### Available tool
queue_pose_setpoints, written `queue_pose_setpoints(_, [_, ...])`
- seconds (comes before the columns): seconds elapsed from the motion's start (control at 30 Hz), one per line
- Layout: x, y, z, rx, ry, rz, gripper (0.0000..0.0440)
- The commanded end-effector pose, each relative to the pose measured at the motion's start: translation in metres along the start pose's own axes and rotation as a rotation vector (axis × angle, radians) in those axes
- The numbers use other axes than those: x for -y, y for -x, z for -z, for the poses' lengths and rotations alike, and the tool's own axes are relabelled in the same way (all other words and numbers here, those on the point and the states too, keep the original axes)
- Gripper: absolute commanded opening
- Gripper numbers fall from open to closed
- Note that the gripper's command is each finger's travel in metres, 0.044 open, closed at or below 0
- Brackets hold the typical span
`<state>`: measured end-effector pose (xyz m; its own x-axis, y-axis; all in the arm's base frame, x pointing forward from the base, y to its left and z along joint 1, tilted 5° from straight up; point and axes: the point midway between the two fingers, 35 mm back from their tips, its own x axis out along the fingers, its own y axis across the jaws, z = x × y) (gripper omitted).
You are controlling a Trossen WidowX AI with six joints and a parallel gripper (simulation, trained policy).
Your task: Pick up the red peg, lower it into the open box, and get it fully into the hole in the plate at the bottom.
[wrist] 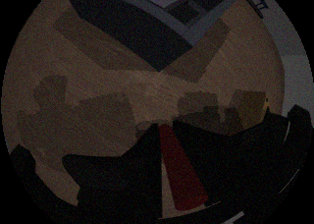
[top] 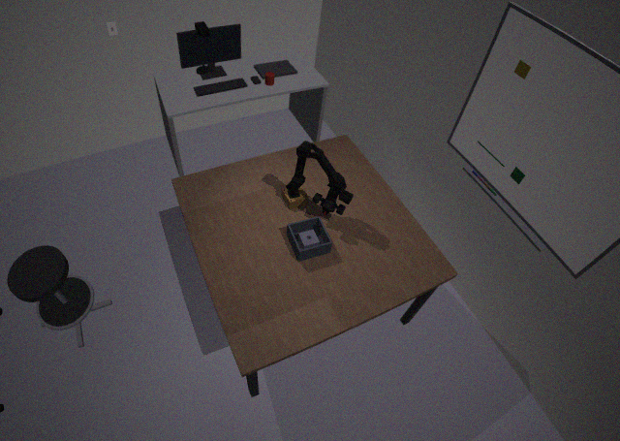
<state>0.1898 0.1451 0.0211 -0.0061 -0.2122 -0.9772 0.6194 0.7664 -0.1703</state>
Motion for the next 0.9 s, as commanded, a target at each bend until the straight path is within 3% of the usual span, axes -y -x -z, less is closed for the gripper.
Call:
queue_pose_setpoints(0.0, [-0.002, 0.017, -0.013, 0.028, -0.016, -0.015, 0.0000])
queue_pose_setpoints(0.37, [-0.002, 0.051, -0.054, 0.081, -0.126, -0.036, 0.0000])
queue_pose_setpoints(0.87, [0.010, 0.054, -0.130, 0.125, -0.275, -0.041, 0.0000])
